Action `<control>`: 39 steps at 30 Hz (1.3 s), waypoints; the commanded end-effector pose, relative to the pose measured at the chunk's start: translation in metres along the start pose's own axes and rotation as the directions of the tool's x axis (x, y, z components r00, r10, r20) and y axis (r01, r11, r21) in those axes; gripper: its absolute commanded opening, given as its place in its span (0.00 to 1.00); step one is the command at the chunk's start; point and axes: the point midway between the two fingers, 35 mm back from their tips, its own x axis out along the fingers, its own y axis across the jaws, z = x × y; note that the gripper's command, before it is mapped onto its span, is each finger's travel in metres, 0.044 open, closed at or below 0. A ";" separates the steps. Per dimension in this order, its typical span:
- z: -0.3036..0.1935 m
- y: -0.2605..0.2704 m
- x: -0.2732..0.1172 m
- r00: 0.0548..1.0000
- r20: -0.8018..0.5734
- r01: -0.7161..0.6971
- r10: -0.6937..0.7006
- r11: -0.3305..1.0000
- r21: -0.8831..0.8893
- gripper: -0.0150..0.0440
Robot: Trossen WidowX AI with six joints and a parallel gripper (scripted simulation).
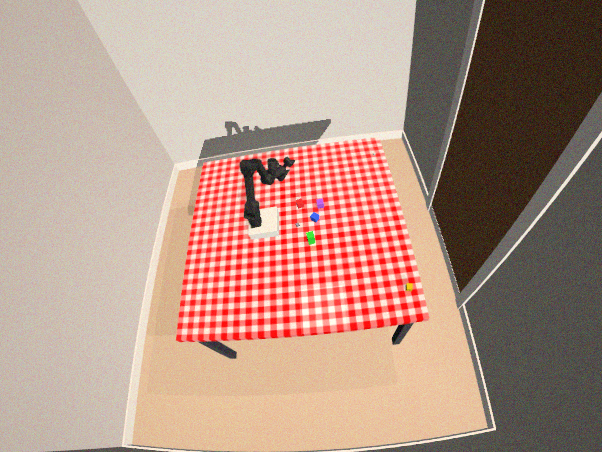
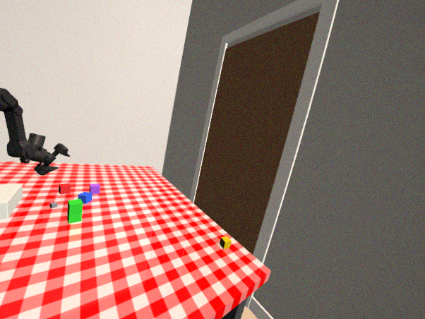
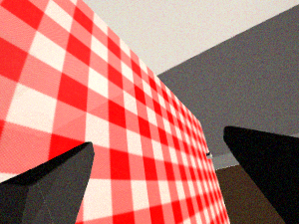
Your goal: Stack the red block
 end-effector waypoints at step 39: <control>-0.185 -0.077 -0.161 0.371 -0.420 0.515 0.828 0.193 0.835 1.00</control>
